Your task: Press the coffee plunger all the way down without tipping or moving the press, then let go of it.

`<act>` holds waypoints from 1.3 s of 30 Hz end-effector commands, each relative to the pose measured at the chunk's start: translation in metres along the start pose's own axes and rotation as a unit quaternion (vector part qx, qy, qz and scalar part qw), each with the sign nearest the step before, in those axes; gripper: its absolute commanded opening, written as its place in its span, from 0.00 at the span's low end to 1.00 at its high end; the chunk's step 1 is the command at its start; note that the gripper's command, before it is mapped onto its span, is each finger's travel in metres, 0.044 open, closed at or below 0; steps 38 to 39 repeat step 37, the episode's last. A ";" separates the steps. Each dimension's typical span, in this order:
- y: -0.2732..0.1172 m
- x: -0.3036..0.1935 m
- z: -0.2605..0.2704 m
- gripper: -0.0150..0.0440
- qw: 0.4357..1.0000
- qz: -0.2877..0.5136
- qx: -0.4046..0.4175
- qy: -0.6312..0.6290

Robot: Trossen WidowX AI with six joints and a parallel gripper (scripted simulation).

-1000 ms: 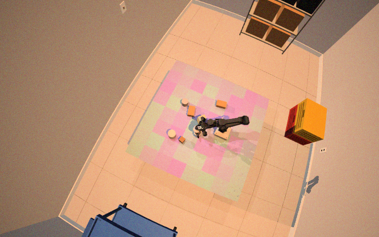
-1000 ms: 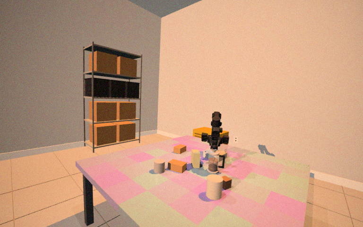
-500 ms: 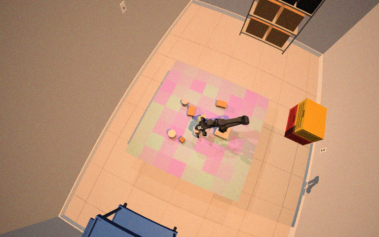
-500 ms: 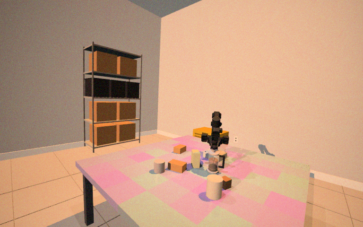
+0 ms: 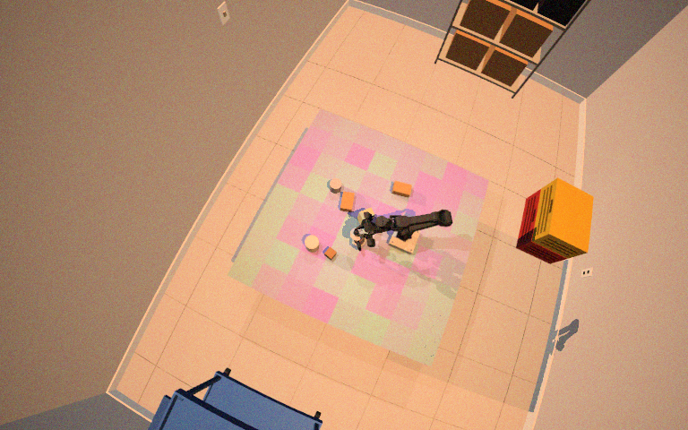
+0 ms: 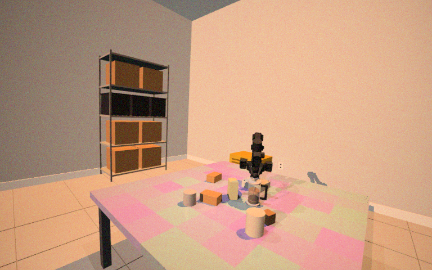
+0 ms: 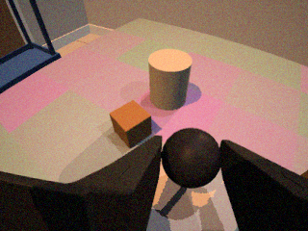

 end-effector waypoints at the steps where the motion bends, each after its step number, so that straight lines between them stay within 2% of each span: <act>1: 0.000 0.000 0.000 0.56 1.000 0.001 0.000 0.000; 11: 0.000 0.000 0.000 1.00 1.000 0.001 0.000 0.000; 18: -0.012 0.011 -0.002 1.00 1.000 0.003 0.001 0.000; 25: -0.076 0.046 -0.010 1.00 1.000 0.011 0.003 0.000; 39: -0.076 0.045 -0.010 1.00 1.000 0.011 0.003 0.000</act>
Point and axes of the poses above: the point midway between the two fingers, 35 mm back from their tips, its own y axis out along the fingers, its own z axis across the jaws, x = y × z, the point moved 8 cm from there along -y, back along the fingers, and after that the axes turned 14 degrees about -y, right-handed, at the moved point
